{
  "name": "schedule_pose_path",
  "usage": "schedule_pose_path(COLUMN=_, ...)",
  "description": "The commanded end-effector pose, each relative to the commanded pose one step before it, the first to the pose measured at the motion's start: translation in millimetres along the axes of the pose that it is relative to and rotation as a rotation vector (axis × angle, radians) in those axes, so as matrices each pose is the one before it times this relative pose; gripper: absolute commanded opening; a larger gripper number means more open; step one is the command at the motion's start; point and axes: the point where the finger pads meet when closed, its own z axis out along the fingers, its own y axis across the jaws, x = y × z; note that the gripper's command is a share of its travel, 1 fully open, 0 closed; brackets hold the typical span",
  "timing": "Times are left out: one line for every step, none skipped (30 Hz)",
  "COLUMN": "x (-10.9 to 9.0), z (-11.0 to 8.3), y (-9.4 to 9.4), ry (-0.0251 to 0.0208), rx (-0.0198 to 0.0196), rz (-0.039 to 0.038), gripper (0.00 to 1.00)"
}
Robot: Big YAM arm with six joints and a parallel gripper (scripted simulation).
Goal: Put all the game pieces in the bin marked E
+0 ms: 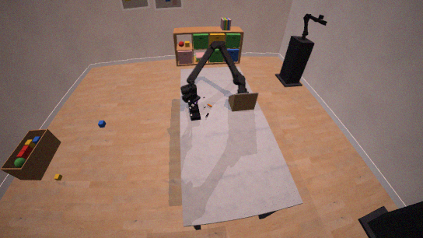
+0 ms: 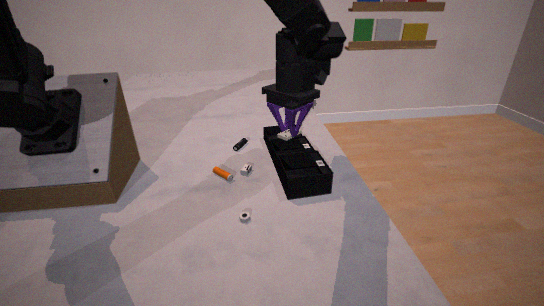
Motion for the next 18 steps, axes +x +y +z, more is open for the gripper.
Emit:
schedule_pose_path(x=0.65, z=-8.30, y=-9.89, ry=-0.01933, rx=0.00544, rz=-0.15472, gripper=0.20)
schedule_pose_path(x=0.01, z=0.04, y=0.03, ry=0.00052, rx=0.00004, rz=-0.02830, gripper=0.20)
schedule_pose_path(x=-0.02, z=-0.02, y=0.05, ry=0.00070, rx=-0.00009, rz=-0.02853, gripper=0.20)
schedule_pose_path(x=-0.01, z=-0.01, y=0.05, ry=0.00079, rx=-0.00020, rz=-0.02872, gripper=0.20)
schedule_pose_path(x=-0.02, z=-0.02, y=0.05, ry=0.00068, rx=-0.00011, rz=-0.02838, gripper=0.20)
schedule_pose_path(x=-0.02, z=-0.02, y=0.05, ry=0.00087, rx=-0.00023, rz=-0.02866, gripper=0.20)
schedule_pose_path(x=-0.02, z=-0.01, y=0.05, ry=0.00091, rx=-0.00037, rz=-0.02878, gripper=0.20)
schedule_pose_path(x=-0.02, z=-0.01, y=0.05, ry=0.00096, rx=-0.00032, rz=-0.02874, gripper=0.20)
schedule_pose_path(x=-0.02, z=-0.01, y=0.05, ry=0.00111, rx=-0.00035, rz=-0.02886, gripper=0.20)
schedule_pose_path(x=-0.02, z=-0.01, y=0.05, ry=0.00107, rx=-0.00035, rz=-0.02877, gripper=0.20)
schedule_pose_path(x=0.33, z=0.38, y=-0.09, ry=0.00117, rx=-0.00051, rz=-0.02874, gripper=0.20)
schedule_pose_path(x=-0.03, z=-0.02, y=0.05, ry=0.00117, rx=-0.00026, rz=-0.02882, gripper=0.20)
schedule_pose_path(x=-0.62, z=-0.42, y=0.19, ry=0.00057, rx=0.00012, rz=-0.02878, gripper=0.20)
schedule_pose_path(x=-1.06, z=-0.85, y=0.26, ry=0.00018, rx=0.00036, rz=-0.02851, gripper=0.20)
schedule_pose_path(x=0.00, z=0.00, y=0.00, ry=0.00000, rx=0.00000, rz=0.00000, gripper=0.20)
schedule_pose_path(x=0.00, z=0.00, y=0.00, ry=0.00000, rx=0.00000, rz=0.00000, gripper=0.20)
schedule_pose_path(x=-0.73, z=-0.40, y=0.01, ry=-0.00010, rx=-0.00048, rz=-0.07136, gripper=0.20)
schedule_pose_path(x=-0.87, z=-0.53, y=-0.03, ry=-0.00042, rx=0.00041, rz=-0.02543, gripper=0.20)
